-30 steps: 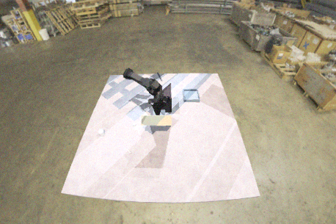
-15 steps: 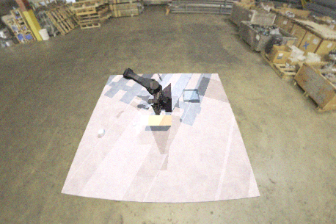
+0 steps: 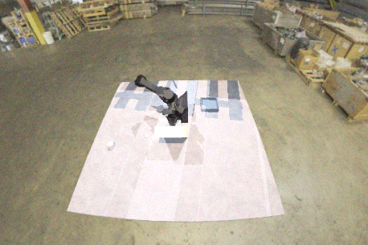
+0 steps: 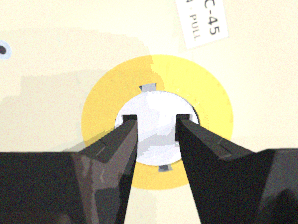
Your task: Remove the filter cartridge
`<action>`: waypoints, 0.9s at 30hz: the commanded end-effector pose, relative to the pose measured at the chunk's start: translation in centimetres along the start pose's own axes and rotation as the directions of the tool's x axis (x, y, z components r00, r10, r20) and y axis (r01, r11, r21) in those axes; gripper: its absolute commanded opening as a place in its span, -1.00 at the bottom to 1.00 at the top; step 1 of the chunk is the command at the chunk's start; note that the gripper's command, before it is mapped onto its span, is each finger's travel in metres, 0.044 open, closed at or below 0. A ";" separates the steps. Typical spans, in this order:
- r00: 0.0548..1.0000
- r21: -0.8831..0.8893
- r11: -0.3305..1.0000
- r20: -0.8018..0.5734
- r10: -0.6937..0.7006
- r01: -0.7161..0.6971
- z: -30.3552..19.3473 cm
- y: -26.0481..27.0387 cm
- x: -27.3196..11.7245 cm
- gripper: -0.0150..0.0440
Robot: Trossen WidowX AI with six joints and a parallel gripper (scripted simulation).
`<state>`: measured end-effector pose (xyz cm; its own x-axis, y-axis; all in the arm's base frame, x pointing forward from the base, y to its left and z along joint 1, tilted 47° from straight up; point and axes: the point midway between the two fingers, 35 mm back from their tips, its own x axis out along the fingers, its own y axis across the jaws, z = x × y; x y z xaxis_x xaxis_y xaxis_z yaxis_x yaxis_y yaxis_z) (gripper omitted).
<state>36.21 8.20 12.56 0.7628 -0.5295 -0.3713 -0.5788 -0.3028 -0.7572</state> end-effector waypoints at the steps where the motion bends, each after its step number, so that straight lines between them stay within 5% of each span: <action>1: 1.000 -0.002 1.000 0.005 0.002 -0.002 0.1 0.0 0.3 -0.12; 19: 1.000 -0.002 1.000 0.004 0.002 -0.002 0.1 0.0 0.8 -0.12; 27: 1.000 -0.004 1.000 -0.001 -0.004 0.004 0.1 0.0 0.4 -0.30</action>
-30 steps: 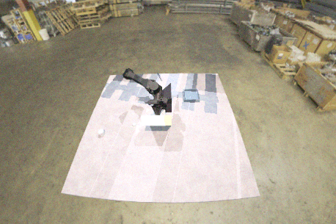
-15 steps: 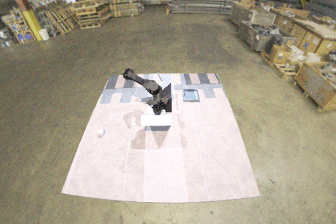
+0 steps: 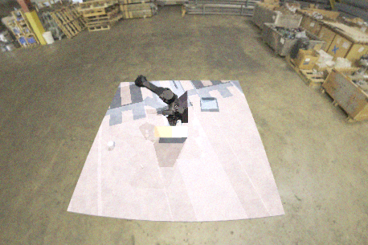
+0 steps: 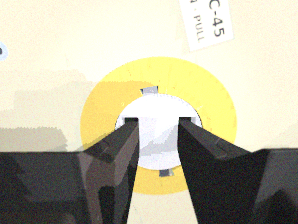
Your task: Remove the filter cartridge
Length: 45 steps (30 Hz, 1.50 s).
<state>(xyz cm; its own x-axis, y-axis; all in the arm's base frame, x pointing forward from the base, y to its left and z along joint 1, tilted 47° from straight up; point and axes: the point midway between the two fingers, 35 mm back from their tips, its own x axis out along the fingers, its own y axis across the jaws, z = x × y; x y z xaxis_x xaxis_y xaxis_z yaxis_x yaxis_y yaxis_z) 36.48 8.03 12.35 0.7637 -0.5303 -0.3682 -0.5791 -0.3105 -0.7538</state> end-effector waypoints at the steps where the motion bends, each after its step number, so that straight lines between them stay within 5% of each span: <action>1: 1.000 0.004 1.000 0.001 -0.001 0.001 0.0 -0.1 0.0 -0.32; 3: 1.000 0.004 1.000 0.001 -0.001 0.001 0.0 -0.1 0.0 -0.49; 22: 1.000 0.521 0.854 0.007 0.004 -0.007 0.0 0.0 0.5 -0.49; 45: 1.000 0.976 0.219 0.007 0.004 -0.007 0.0 0.0 0.4 -0.49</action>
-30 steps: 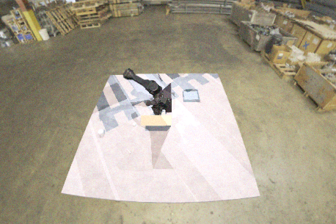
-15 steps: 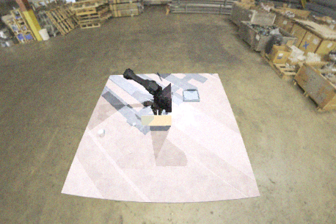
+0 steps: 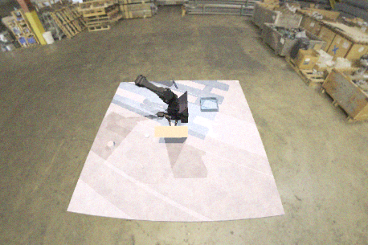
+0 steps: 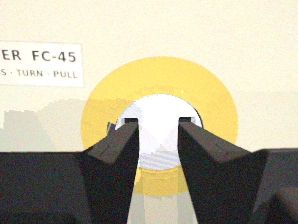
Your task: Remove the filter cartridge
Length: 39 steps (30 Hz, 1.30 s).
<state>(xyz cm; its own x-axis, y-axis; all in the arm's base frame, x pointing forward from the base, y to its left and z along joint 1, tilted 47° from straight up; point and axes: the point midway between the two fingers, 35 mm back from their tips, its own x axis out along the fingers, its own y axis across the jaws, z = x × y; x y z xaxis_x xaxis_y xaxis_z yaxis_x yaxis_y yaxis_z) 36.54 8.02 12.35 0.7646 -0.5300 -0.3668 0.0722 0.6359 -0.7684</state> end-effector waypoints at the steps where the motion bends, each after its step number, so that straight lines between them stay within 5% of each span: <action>1: 1.000 0.160 0.987 -0.003 0.008 -0.008 0.0 0.0 0.4 -0.49; 6: 1.000 0.326 0.945 -0.003 0.009 -0.007 0.0 0.0 0.3 -0.49; 27: 1.000 0.205 0.979 -0.008 0.012 -0.011 0.0 0.1 -6.9 -0.49; 39: 1.000 0.201 0.979 -0.006 0.011 -0.010 -0.2 0.1 -7.2 -0.49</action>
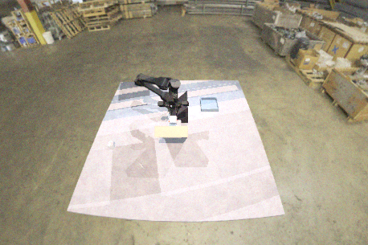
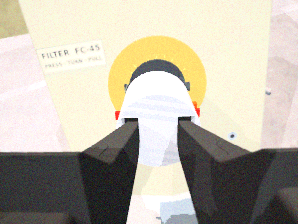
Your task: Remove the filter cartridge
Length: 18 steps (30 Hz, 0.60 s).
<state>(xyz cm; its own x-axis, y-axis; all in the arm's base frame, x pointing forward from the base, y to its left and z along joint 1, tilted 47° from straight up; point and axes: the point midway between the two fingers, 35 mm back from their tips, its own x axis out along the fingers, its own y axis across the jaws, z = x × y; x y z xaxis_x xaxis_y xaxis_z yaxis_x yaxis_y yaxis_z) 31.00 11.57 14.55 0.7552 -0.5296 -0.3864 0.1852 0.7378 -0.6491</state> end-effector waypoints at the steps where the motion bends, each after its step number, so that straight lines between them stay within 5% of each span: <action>1: 1.000 0.010 1.000 0.011 -0.001 0.001 -0.1 -0.1 -0.2 -0.49; 18: 1.000 0.009 1.000 0.010 -0.002 0.001 -5.5 -0.8 0.6 -0.49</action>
<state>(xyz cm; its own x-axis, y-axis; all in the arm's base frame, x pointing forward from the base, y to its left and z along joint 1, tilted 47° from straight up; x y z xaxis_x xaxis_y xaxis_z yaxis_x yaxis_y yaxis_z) 28.37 9.00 11.64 0.7581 -0.5268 -0.3843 0.1864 0.7398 -0.6464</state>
